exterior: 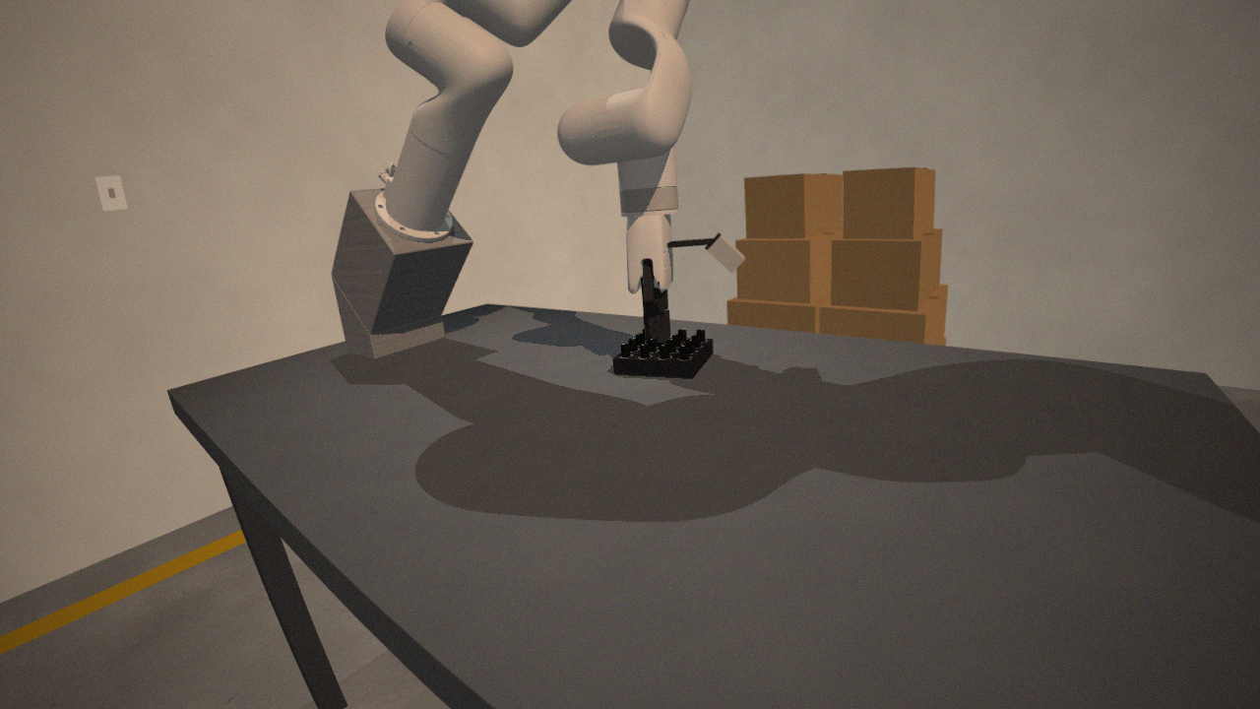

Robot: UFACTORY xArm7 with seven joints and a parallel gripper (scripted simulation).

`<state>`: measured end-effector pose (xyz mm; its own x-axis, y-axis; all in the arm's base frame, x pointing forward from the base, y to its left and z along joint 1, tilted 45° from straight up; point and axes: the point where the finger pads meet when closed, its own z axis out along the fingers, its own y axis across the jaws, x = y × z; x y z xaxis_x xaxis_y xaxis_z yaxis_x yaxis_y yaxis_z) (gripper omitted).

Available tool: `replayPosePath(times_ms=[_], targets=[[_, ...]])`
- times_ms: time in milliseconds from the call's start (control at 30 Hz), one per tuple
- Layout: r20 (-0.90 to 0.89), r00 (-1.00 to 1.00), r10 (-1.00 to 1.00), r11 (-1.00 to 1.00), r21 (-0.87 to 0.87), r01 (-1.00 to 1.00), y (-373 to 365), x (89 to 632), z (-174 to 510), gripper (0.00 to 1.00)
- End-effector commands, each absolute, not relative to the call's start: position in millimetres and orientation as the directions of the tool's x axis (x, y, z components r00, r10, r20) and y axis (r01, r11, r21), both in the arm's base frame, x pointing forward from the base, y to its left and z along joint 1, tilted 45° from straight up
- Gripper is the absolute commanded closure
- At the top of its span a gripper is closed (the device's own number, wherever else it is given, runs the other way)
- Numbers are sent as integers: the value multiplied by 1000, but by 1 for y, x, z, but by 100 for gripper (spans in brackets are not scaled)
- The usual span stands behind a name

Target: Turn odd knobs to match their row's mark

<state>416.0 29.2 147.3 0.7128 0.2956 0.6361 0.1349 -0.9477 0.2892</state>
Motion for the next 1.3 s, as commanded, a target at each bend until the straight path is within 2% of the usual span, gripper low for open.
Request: replayPosePath(times_ms=[0,300,333,1267], targets=[[635,705,315,-942,300,150,29,416,148,92],[635,705,315,-942,300,150,29,416,148,92],[635,705,315,-942,300,150,29,416,148,81],[635,705,315,-942,300,150,30,411,153,81]])
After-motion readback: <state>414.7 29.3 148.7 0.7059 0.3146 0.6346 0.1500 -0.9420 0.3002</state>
